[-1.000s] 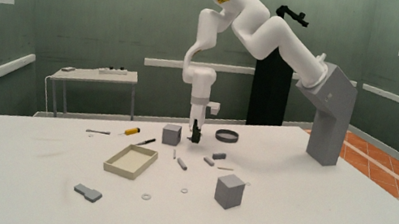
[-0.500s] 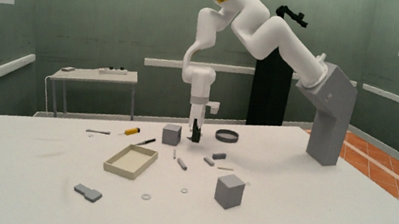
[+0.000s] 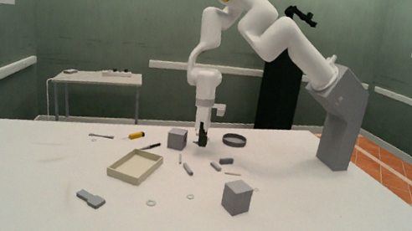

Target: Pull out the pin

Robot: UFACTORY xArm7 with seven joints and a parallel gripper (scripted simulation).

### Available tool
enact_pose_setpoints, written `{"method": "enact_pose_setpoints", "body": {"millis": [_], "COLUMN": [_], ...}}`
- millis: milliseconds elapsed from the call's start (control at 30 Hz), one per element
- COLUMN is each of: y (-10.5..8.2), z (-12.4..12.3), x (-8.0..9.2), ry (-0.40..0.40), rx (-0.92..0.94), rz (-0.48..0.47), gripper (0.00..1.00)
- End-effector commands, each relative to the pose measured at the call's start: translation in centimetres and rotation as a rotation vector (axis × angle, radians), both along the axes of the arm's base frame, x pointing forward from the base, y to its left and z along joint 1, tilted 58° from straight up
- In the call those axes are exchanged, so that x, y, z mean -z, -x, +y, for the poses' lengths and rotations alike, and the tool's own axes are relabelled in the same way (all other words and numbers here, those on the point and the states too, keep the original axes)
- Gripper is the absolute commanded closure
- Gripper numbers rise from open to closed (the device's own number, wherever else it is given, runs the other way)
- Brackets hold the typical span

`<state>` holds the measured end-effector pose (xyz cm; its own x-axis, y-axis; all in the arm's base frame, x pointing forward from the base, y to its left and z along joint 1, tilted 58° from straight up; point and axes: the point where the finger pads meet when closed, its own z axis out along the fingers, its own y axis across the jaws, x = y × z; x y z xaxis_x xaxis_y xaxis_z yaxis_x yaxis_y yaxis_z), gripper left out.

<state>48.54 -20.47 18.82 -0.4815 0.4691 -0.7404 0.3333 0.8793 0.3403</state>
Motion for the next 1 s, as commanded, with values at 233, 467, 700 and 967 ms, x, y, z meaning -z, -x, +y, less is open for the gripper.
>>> {"method": "enact_pose_setpoints", "body": {"millis": [233, 467, 700, 967], "y": [0.03, 0.11, 0.14, 0.17], "z": [-0.01, 0.05, 0.07, 0.11], "x": [-0.02, 0.02, 0.02, 0.07], "ry": [-0.003, -0.025, -0.038, -0.04], "rx": [0.0, 0.002, 0.004, 0.005], "rz": [0.002, 0.014, 0.019, 0.02], "gripper": [1.0, 1.0, 1.0, 1.0]}}
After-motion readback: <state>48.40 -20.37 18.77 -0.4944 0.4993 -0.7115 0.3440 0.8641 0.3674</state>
